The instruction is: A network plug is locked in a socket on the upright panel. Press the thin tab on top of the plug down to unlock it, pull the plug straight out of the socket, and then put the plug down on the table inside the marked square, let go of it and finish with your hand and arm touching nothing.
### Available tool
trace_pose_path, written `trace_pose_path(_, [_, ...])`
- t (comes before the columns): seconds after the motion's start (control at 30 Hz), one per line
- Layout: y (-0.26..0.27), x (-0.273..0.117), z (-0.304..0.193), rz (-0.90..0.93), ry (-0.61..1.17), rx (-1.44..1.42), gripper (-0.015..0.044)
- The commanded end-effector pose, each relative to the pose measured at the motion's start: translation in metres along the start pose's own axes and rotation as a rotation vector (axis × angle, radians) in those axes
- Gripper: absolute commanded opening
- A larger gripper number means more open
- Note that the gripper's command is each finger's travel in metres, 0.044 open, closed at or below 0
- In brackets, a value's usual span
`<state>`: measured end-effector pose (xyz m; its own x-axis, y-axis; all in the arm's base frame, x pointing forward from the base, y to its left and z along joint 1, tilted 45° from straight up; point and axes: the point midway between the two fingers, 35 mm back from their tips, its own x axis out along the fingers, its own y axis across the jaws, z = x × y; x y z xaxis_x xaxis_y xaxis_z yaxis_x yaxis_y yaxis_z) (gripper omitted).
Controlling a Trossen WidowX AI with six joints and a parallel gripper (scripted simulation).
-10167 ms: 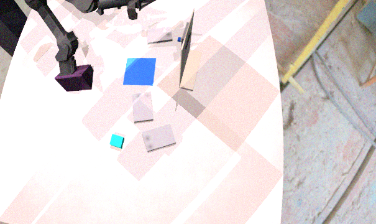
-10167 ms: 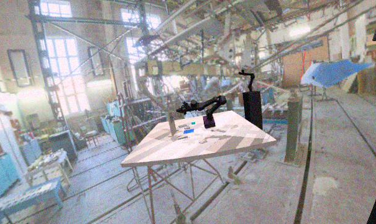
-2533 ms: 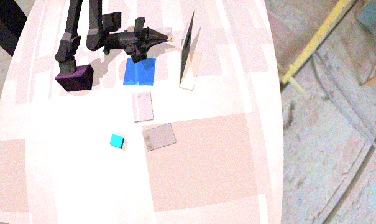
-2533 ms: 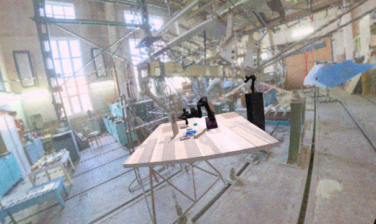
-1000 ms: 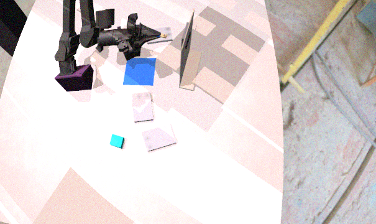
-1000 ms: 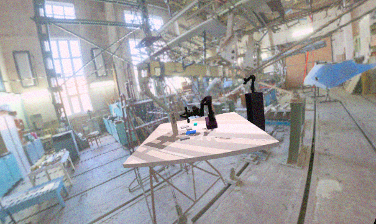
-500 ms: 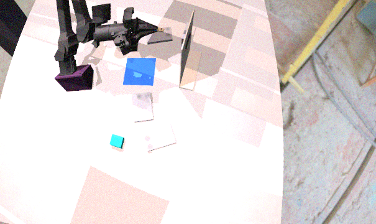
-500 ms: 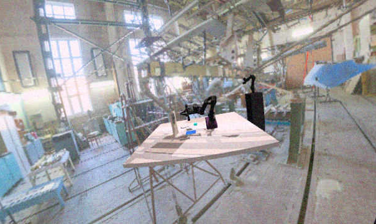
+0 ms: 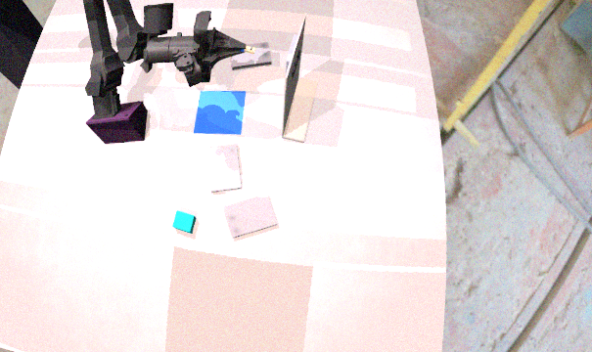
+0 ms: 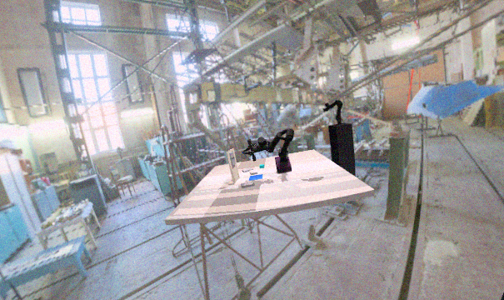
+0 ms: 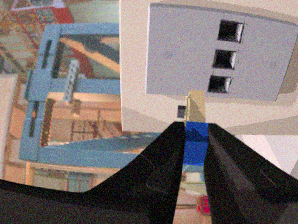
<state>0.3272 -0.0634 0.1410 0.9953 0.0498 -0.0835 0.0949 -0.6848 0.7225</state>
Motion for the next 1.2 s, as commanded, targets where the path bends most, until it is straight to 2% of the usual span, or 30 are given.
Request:
trace_pose_path(0.0, [-0.016,0.003,0.008,-0.096,-0.017,-0.03,0.0])
trace_pose_path(0.53, [-0.083,-0.005,0.028,-0.475,-0.015,-0.095,0.0])
trace_pose_path(1.17, [-0.142,-0.041,0.024,-0.844,0.123,-0.056,0.0])
